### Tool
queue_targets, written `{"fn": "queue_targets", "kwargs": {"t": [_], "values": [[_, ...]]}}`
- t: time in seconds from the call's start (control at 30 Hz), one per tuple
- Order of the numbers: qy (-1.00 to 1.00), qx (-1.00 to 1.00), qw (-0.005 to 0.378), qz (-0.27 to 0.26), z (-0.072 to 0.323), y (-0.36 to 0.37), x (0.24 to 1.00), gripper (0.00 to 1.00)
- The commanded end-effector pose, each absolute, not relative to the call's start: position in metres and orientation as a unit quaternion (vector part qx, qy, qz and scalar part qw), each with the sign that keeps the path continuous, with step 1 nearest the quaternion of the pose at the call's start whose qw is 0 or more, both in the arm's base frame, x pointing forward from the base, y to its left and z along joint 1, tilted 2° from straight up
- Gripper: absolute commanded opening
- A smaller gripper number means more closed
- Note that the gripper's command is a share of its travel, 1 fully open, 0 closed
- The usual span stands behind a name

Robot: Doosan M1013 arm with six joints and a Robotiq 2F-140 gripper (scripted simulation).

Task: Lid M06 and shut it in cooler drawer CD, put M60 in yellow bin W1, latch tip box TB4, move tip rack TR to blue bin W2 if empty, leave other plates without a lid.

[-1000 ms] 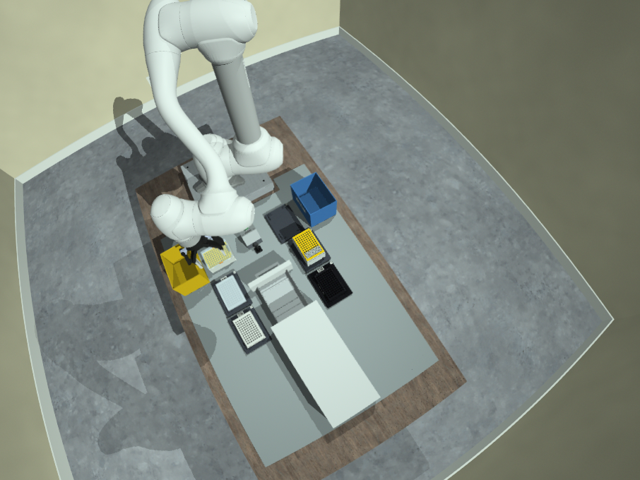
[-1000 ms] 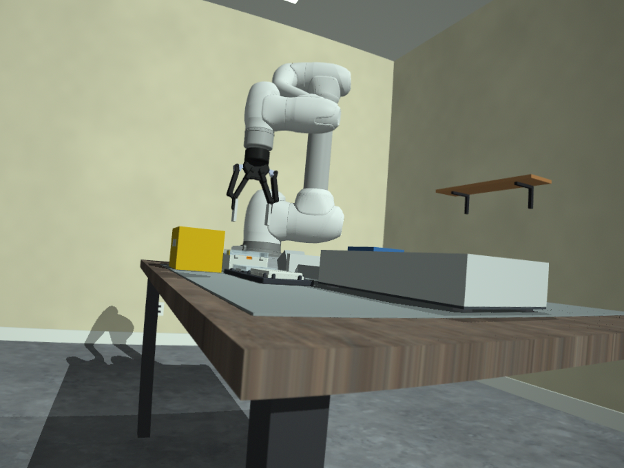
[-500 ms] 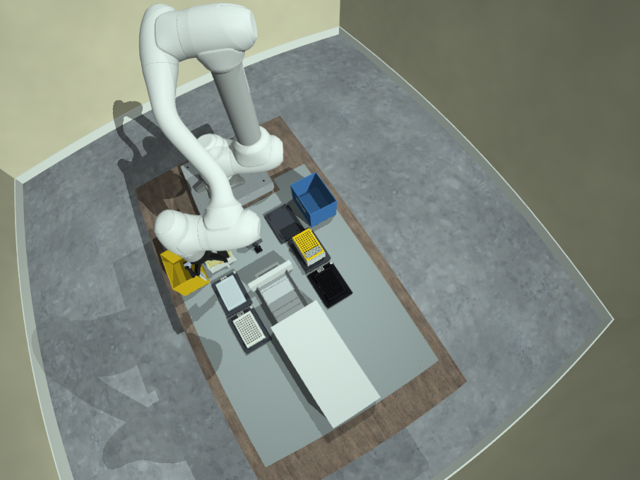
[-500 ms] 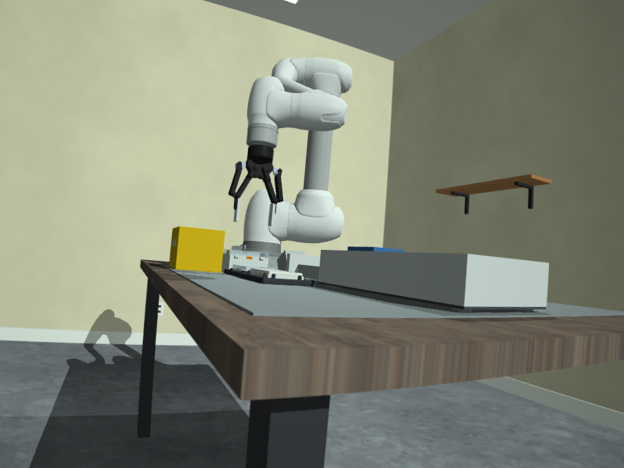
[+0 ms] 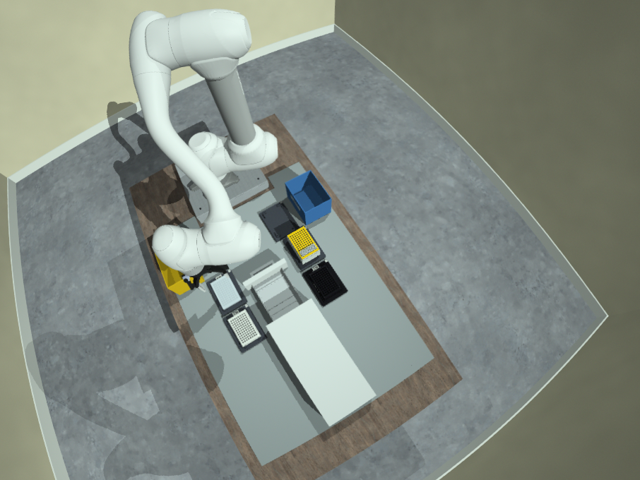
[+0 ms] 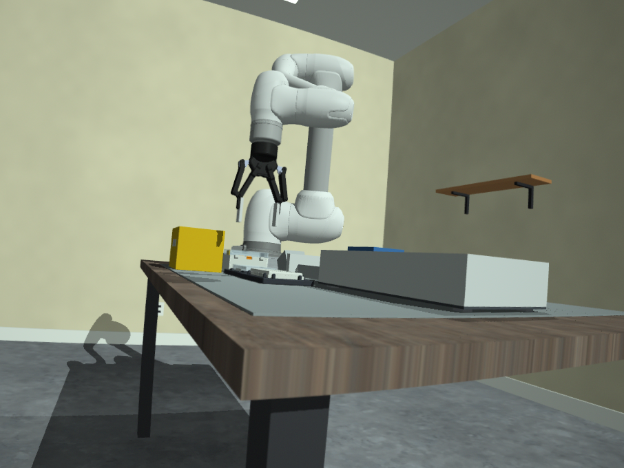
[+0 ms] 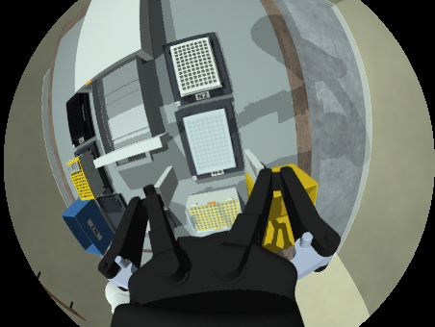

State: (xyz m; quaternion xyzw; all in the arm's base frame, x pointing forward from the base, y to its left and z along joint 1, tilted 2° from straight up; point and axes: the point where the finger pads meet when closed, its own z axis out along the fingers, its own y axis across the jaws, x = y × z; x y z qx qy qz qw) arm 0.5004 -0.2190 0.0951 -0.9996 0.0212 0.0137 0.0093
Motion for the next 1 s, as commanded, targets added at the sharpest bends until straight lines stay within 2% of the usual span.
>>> {"fn": "queue_targets", "kwargs": {"t": [0.0,0.37,0.97], "values": [[0.021,-1.0,0.009,0.014,0.094,-0.221,0.51,0.66],[0.021,-1.0,0.009,0.014,0.094,-0.221,0.51,0.66],[0.021,-1.0,0.009,0.014,0.073,-0.22,0.509,0.66]]}}
